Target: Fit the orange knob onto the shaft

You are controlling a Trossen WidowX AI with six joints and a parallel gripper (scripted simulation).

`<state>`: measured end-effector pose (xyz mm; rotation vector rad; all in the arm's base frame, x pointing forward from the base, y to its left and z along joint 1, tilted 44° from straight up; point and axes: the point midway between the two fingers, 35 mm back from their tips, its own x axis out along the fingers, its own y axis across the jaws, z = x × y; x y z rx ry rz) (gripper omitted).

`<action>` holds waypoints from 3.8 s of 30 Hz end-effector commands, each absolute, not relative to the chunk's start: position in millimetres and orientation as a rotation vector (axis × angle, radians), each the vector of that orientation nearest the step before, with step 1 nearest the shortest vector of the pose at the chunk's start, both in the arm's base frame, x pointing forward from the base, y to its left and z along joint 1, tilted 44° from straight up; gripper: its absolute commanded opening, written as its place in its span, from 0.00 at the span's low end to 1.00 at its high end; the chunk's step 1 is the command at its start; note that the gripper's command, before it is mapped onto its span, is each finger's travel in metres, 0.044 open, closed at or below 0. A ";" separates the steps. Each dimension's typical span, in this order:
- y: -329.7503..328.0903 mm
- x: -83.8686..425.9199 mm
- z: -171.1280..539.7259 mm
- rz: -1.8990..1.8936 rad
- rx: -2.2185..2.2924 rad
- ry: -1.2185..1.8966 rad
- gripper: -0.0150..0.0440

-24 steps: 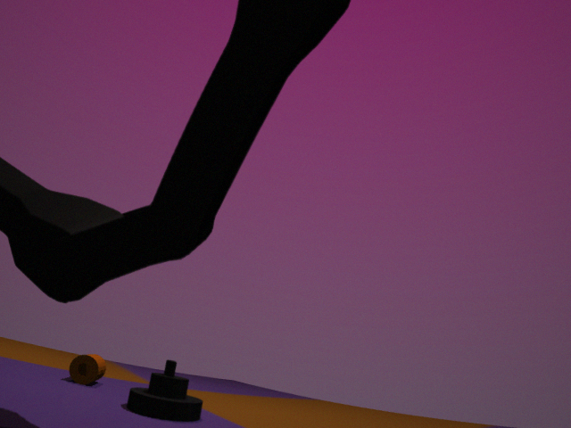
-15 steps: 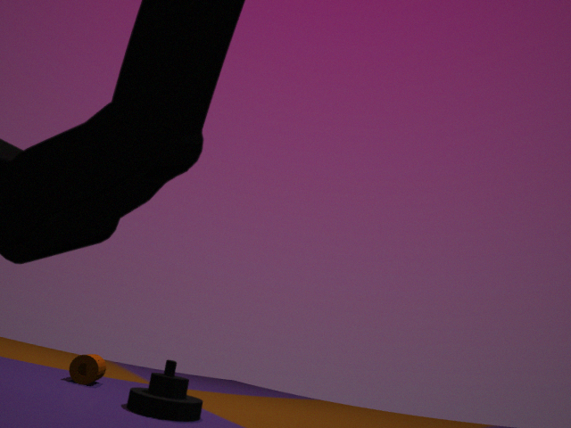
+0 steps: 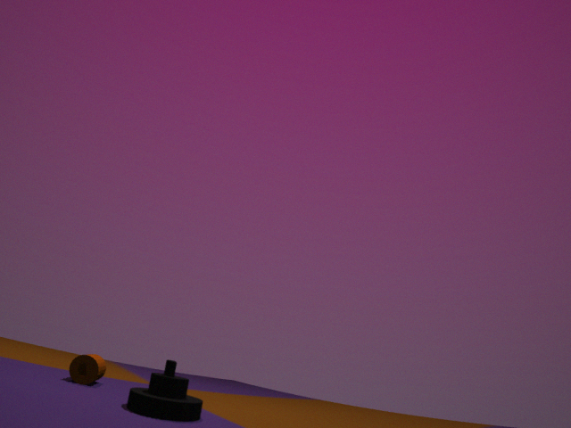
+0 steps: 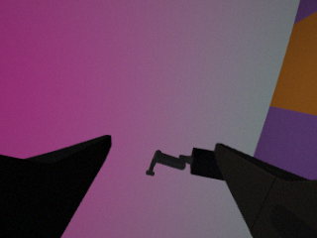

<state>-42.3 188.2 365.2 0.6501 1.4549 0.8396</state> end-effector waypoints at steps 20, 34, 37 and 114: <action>302.3 150.2 144.3 -0.560 0.876 0.965 1.00; 217.3 255.3 -3.1 -1.180 0.846 0.571 1.00; 187.6 266.6 -33.2 -1.296 0.820 0.487 1.00; 61.3 278.9 -149.6 -1.544 0.731 0.287 0.59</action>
